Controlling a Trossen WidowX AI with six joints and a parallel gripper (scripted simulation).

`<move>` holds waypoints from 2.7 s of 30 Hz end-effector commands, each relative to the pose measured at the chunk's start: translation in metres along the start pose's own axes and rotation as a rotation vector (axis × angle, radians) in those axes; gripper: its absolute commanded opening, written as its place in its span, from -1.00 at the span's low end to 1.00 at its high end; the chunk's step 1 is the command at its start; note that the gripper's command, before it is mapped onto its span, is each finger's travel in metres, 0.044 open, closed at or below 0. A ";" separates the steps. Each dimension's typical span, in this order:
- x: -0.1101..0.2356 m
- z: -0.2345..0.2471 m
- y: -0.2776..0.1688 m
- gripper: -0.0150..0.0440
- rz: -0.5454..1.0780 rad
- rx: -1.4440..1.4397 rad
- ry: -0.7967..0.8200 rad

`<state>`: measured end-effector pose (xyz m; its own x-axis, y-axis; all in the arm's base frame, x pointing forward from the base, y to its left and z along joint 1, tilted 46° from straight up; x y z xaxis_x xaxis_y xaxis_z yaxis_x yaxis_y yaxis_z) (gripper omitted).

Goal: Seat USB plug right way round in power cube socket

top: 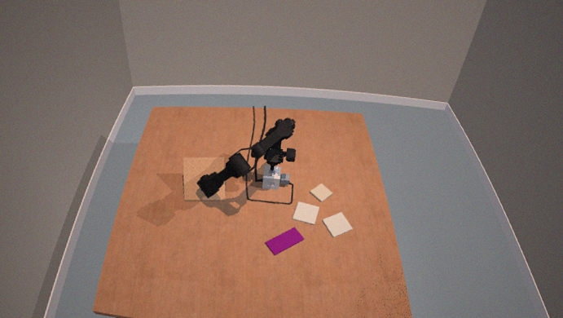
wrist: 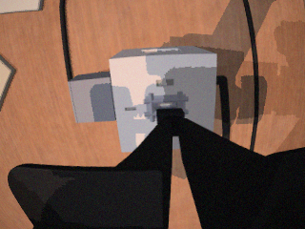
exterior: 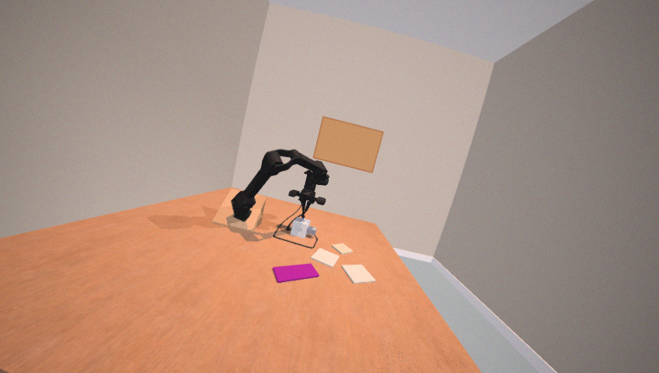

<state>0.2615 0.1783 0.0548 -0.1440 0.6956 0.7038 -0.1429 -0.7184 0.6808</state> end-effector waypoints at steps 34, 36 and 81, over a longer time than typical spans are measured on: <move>0.013 0.000 0.000 -0.49 0.001 0.276 0.000; 0.013 0.000 0.000 -0.49 0.001 0.328 0.000; 0.013 0.000 0.000 -0.49 0.001 1.505 0.000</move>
<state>0.2594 0.1875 0.0644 -0.1431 0.6966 0.7030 0.9446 -0.1157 0.3070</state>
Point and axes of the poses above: the point midway between the two fingers, 35 mm back from their tips, its own x axis back along the fingers, its own z axis across the jaws, y = z × x, the point moved 3 cm from there along x, back along the fingers, and after that the axes turned 5 degrees about -x, right-handed, at the moved point
